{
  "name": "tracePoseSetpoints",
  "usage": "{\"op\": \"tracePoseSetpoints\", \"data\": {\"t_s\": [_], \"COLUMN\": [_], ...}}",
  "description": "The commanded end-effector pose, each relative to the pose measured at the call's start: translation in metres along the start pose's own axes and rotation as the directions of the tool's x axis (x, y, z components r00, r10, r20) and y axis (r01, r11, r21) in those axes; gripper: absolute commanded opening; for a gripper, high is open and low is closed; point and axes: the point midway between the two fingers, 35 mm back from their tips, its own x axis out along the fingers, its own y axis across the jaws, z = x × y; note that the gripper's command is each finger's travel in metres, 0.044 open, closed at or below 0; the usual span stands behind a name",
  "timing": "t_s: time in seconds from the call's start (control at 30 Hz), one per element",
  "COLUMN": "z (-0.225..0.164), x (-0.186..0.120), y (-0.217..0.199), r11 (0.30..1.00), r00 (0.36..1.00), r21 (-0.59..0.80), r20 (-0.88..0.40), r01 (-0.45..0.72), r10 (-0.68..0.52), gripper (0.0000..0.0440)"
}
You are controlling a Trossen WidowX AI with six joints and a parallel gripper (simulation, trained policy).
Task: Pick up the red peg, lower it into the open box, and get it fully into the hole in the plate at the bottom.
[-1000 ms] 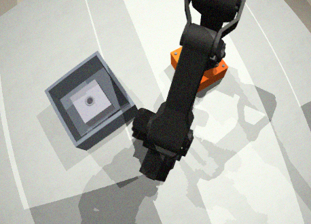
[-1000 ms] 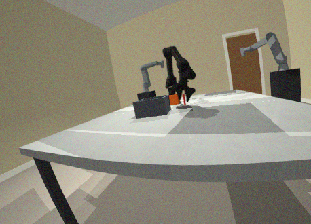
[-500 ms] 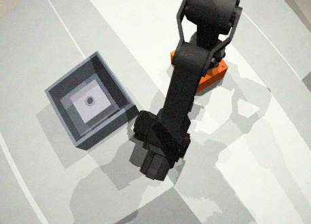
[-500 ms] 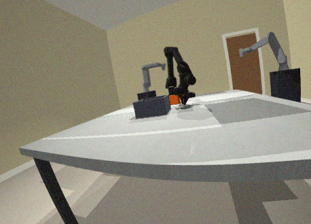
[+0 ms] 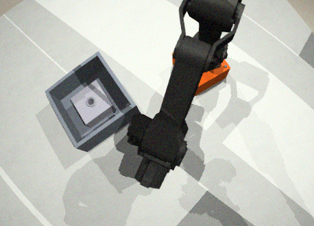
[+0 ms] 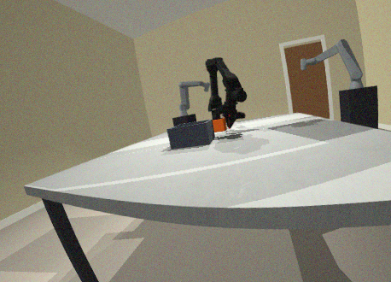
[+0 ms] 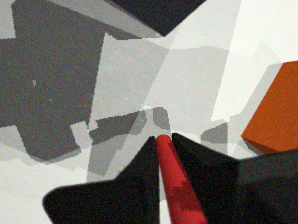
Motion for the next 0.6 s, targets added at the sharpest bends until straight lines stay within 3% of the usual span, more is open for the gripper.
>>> {"op": "tracePoseSetpoints", "data": {"t_s": [0.0,0.57], "z": [0.009,0.061], "x": [-0.016,-0.082], "y": [0.001,0.000], "r11": [1.000,0.991], "r00": [1.000,0.992], "r21": [0.002,0.123], "r20": [0.027,0.115], "r01": [-0.011,-0.058], "r10": [0.010,0.044], "gripper": [0.0000,0.0000]}}
